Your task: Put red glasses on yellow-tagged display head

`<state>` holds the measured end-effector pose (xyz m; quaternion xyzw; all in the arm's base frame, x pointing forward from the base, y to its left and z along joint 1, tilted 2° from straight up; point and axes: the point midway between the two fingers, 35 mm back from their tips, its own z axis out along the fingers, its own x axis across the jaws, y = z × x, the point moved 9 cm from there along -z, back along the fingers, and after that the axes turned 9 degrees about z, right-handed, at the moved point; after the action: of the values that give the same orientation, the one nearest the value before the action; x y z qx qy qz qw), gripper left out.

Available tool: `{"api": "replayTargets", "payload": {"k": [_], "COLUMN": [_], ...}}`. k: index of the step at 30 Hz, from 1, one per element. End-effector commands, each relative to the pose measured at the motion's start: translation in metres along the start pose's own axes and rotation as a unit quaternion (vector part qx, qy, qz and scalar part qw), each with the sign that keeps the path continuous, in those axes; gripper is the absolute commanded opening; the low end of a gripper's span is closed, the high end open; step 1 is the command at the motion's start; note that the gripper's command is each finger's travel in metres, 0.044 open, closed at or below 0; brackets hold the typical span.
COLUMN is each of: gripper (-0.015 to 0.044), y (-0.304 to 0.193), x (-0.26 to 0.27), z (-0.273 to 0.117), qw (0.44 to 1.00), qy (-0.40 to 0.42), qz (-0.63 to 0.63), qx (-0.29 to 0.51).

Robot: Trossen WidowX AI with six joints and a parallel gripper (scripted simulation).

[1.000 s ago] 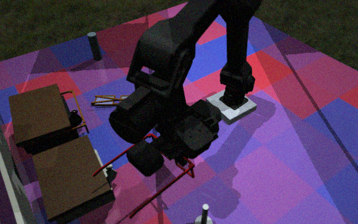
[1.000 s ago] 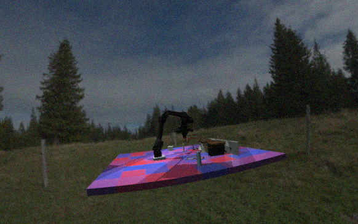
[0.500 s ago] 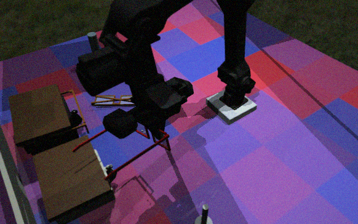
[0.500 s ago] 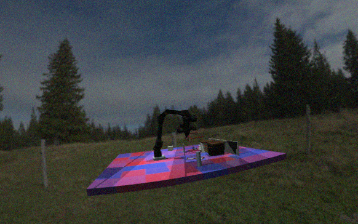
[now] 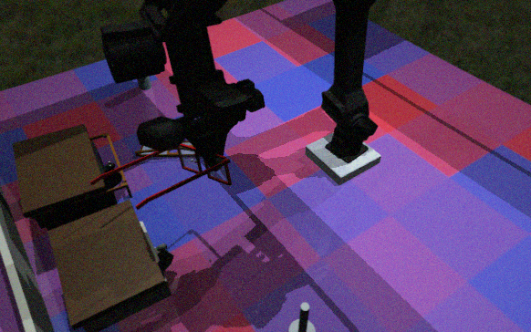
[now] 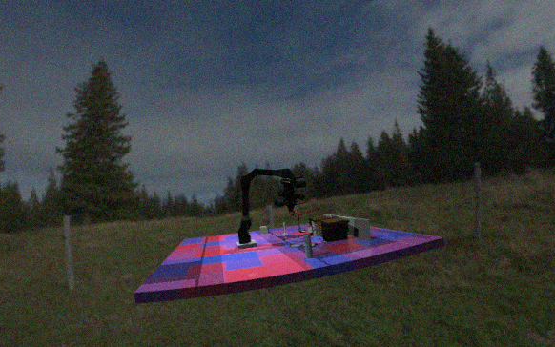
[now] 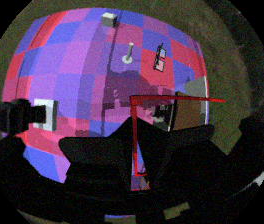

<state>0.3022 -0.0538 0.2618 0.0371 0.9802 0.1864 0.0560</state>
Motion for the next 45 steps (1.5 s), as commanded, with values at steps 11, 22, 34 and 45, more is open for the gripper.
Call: {"api": "replayTargets", "payload": {"k": [11,22,34,45], "gripper": [0.0000,0.0000,0.0000,0.0000], "y": [-0.050,-0.083,-0.108,-0.124], "x": [0.034,0.067,0.108,0.147], "z": [-0.032,-0.052,-0.068,-0.079], "qw": [0.997,0.991,0.979,0.963], "qy": [-0.067,-0.124,-0.188,-0.245], "qz": [-0.030,-0.053,-0.079,-0.104], "qx": [-0.021,-0.019,0.001,0.037]}}
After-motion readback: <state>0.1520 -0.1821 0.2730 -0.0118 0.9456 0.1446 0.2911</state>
